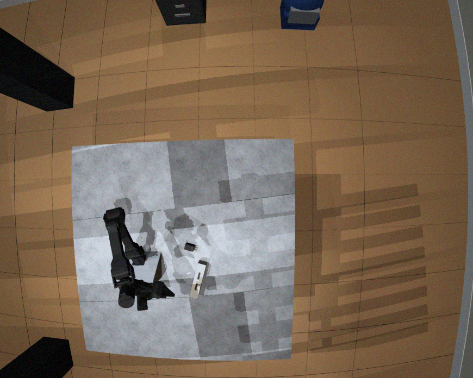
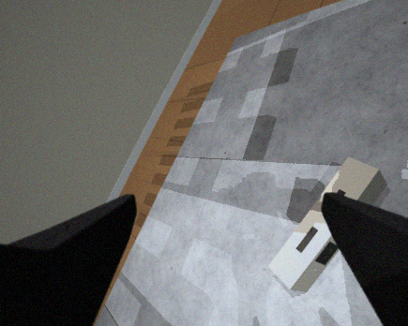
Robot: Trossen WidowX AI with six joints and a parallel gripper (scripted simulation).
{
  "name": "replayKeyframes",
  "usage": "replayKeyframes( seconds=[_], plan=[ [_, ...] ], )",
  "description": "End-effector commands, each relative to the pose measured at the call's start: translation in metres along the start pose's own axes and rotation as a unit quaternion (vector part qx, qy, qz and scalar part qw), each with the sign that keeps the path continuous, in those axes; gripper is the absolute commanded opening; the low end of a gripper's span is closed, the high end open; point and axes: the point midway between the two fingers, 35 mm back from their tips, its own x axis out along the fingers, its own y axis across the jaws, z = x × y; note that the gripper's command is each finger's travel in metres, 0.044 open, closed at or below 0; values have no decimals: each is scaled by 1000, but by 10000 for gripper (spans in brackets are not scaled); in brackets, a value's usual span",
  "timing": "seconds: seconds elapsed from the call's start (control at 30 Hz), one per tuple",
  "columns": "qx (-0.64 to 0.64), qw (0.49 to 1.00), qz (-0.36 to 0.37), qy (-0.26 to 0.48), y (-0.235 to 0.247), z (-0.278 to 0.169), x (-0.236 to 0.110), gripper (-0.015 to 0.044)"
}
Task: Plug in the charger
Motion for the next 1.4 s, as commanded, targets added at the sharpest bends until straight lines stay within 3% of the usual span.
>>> replayKeyframes(
  seconds=[0.0,0.7,1.37],
  plan=[
    [-35,999,-19,31,0,-14,13,440],
    [-191,957,-93,198,-12,-91,62,440],
    [-321,863,-142,364,-33,-168,85,440]
  ],
)
